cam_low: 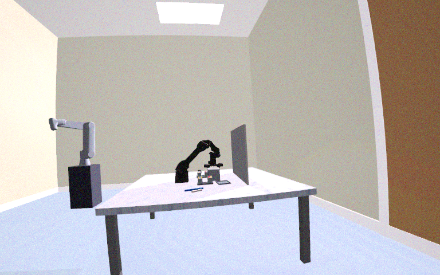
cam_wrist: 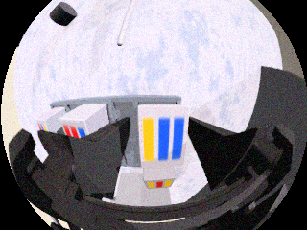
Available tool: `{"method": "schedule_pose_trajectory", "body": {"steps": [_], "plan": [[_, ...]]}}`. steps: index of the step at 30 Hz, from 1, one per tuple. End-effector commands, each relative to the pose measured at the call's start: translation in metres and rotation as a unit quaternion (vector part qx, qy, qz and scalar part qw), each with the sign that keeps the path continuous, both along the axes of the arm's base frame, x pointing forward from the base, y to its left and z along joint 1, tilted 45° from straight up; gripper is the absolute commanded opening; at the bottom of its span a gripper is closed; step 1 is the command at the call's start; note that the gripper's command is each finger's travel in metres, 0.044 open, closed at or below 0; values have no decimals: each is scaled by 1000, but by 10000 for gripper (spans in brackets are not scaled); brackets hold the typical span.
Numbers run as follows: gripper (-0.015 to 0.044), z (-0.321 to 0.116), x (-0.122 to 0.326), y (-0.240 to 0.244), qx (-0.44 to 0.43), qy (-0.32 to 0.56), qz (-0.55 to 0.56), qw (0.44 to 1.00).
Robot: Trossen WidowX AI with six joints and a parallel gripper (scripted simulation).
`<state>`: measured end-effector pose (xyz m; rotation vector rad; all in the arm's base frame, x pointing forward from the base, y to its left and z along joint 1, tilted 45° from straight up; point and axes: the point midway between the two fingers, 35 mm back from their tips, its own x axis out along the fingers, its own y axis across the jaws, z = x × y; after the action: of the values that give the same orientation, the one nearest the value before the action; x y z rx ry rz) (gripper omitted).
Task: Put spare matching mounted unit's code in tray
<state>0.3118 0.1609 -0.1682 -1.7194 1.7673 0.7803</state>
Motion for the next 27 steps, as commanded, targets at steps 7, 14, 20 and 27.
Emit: {"method": "schedule_pose_trajectory", "body": {"steps": [7,14,20,27], "plan": [[247,0,0,0,0,0,0,1000],[122,0,0,0,0,0,0,1000],[43,0,0,0,0,0,0,1000],[0,0,0,0,0,0,0,1000]]}}
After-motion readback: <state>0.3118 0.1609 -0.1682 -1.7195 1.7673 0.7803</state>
